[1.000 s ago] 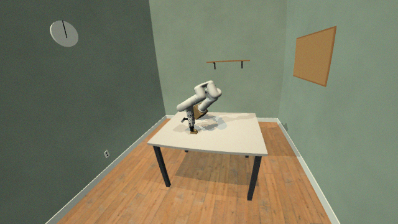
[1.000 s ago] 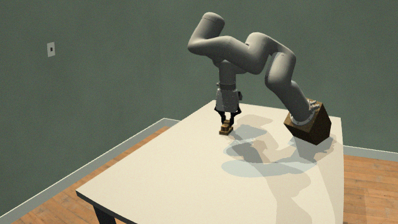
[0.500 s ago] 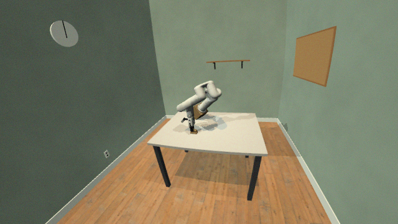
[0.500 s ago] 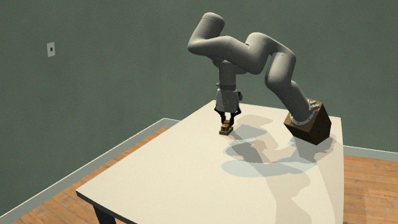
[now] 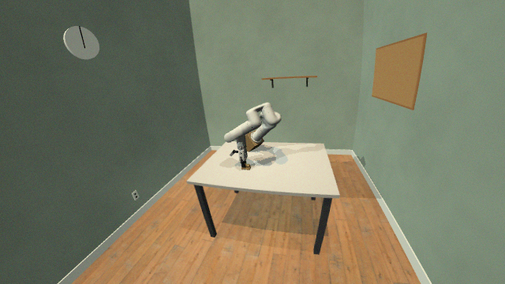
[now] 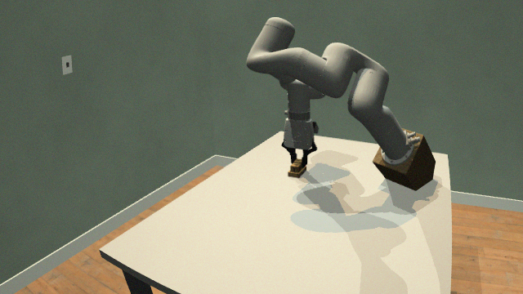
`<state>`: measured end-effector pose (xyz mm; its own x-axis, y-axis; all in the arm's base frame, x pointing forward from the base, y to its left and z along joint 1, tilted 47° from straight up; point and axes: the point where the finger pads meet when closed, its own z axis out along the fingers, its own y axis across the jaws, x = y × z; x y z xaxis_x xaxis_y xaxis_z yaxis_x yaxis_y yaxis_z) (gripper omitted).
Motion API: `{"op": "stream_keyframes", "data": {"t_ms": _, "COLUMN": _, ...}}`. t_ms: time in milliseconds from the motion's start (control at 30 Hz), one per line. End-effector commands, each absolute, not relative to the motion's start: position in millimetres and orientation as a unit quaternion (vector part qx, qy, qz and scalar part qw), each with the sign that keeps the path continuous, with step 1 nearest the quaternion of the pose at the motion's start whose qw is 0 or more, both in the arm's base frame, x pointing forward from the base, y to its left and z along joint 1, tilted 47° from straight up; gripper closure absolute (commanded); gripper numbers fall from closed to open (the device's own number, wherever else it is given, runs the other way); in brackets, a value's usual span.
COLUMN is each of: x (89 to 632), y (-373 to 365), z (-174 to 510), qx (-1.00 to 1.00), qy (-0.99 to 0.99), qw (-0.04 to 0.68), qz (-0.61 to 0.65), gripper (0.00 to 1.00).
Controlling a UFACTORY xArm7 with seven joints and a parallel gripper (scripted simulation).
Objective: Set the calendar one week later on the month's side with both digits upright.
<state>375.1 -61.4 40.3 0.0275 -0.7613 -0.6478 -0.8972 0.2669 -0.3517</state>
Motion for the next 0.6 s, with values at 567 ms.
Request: {"op": "stream_keyframes", "data": {"t_ms": 567, "x": 376.6, "y": -61.2, "z": 38.5, "qx": -0.599, "qy": 0.693, "qw": 0.393, "qz": 0.085, "gripper": 0.73}}
